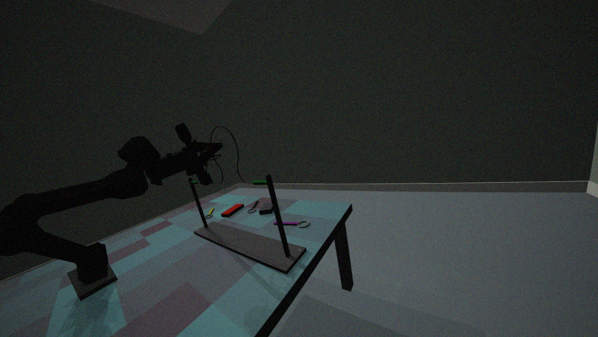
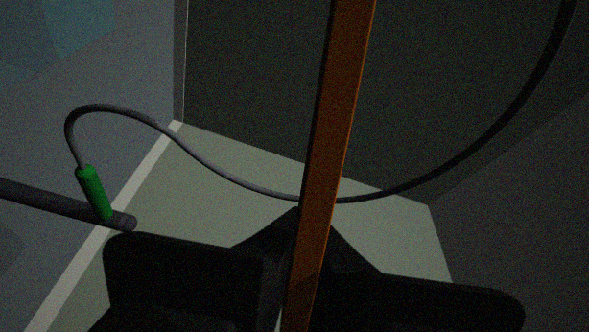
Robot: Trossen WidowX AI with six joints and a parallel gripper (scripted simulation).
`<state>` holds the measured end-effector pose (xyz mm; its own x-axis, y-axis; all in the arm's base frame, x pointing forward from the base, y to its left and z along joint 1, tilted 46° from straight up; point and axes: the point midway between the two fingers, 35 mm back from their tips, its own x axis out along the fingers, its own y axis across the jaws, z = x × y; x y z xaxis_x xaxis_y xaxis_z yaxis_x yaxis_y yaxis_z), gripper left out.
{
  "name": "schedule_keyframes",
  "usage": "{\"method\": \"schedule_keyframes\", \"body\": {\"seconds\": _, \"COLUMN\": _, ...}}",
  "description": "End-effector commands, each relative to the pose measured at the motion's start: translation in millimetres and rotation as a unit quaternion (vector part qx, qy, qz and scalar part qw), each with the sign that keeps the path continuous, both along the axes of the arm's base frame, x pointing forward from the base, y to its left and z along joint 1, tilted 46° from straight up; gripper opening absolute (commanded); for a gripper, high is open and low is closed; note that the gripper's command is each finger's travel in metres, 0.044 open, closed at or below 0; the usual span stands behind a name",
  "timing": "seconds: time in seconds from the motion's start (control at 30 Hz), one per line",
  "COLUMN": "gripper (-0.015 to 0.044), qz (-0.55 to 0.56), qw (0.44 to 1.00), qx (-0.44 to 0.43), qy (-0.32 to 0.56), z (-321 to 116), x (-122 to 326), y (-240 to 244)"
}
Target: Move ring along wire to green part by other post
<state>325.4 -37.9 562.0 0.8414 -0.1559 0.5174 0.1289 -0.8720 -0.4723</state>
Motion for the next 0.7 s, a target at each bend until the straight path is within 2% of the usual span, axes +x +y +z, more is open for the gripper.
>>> {"method": "schedule_keyframes", "body": {"seconds": 0.0, "gripper": -0.0150, "qz": -0.001, "qw": 1.000, "qx": -0.023, "qy": 0.001, "z": -1.4, "x": 0.9, "y": 1.7}}
{"method": "schedule_keyframes", "body": {"seconds": 0.67, "gripper": -0.0150, "qz": -0.010, "qw": 0.992, "qx": -0.124, "qy": -0.006, "z": 0.8, "x": 0.2, "y": 6.1}}
